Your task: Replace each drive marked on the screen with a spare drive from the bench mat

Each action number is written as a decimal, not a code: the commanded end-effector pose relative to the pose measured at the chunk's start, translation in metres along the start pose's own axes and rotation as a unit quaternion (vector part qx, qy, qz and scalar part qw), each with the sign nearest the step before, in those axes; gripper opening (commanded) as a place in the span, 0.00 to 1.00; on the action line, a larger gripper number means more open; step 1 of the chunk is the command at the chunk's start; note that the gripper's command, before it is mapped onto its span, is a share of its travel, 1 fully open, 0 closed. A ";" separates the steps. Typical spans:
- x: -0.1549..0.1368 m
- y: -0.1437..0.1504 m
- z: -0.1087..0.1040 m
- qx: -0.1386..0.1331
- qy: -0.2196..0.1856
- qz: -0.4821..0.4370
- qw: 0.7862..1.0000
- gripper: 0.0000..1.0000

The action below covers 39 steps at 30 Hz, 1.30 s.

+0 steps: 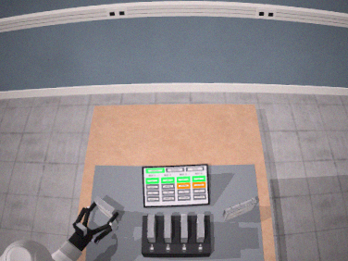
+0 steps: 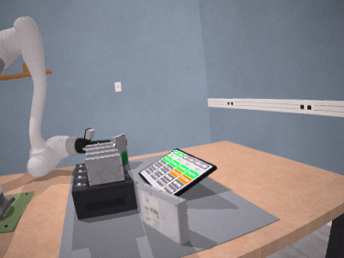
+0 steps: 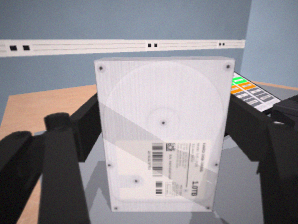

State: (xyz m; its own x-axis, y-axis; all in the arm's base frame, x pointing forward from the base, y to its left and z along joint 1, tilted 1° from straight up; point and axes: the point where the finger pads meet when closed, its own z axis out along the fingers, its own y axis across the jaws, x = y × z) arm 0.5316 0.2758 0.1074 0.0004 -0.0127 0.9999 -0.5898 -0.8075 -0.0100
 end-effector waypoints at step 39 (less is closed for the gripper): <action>0.001 0.000 0.000 0.000 0.000 0.000 1.000 0.89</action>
State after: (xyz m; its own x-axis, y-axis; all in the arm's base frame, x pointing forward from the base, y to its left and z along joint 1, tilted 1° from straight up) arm 0.5316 0.2758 0.1075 0.0001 -0.0126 0.9999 -0.5898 -0.8075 -0.0101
